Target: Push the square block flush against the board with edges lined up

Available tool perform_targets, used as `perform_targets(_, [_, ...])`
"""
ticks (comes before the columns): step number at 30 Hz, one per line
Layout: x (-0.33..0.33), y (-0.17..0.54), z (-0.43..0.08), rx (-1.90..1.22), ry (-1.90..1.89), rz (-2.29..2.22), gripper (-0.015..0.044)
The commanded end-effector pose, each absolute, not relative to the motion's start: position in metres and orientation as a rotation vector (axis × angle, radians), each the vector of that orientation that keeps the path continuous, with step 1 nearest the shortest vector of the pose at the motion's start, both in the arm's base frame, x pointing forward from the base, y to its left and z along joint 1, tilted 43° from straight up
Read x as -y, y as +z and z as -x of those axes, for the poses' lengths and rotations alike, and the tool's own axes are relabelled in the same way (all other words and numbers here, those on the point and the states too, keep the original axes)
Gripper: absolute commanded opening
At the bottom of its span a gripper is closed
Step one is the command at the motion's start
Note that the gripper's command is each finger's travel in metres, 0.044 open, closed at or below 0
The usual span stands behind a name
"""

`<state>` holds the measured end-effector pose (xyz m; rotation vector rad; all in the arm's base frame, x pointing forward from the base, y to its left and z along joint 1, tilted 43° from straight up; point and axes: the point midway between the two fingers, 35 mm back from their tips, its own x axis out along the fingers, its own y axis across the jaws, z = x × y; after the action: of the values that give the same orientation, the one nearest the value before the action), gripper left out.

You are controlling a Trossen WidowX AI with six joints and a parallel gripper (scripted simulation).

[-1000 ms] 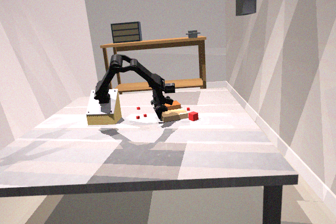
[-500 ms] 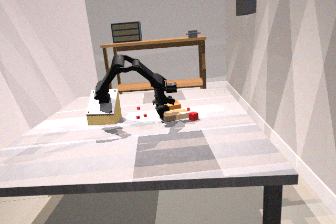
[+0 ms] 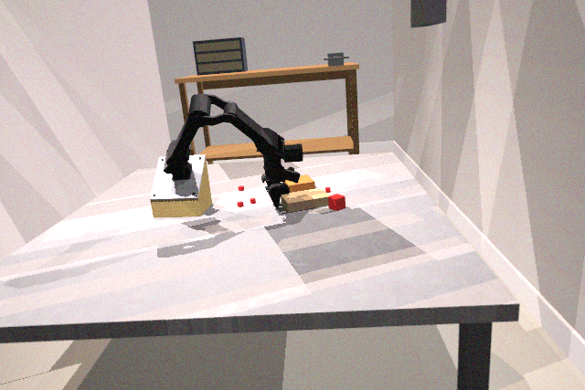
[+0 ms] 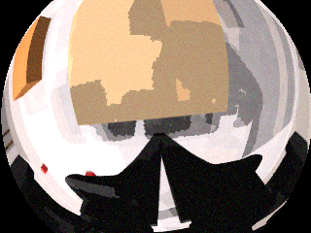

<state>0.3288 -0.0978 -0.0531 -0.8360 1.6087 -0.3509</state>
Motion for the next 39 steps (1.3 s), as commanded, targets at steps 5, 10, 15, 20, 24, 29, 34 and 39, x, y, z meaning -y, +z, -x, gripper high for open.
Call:
perform_targets(5, [0.1,-0.052,-0.315,-1.617,-0.343,0.84,0.0])
perform_targets(10, [0.102,-0.05,-0.307,-1.618,-0.343,0.84,0.0])
perform_targets(15, [0.103,-0.049,-0.3,-1.618,-0.343,0.841,0.0])
perform_targets(20, [0.084,-0.029,-0.306,-1.614,-0.344,0.836,0.0])
perform_targets(24, [0.066,-0.008,-0.305,-1.618,-0.342,0.839,0.0])
perform_targets(29, [0.065,-0.011,-0.311,-1.61,-0.336,0.85,0.0])
perform_targets(34, [0.057,-0.018,-0.328,-1.62,-0.331,0.849,0.0])
perform_targets(39, [0.087,-0.049,-0.328,-1.62,-0.331,0.85,0.0])
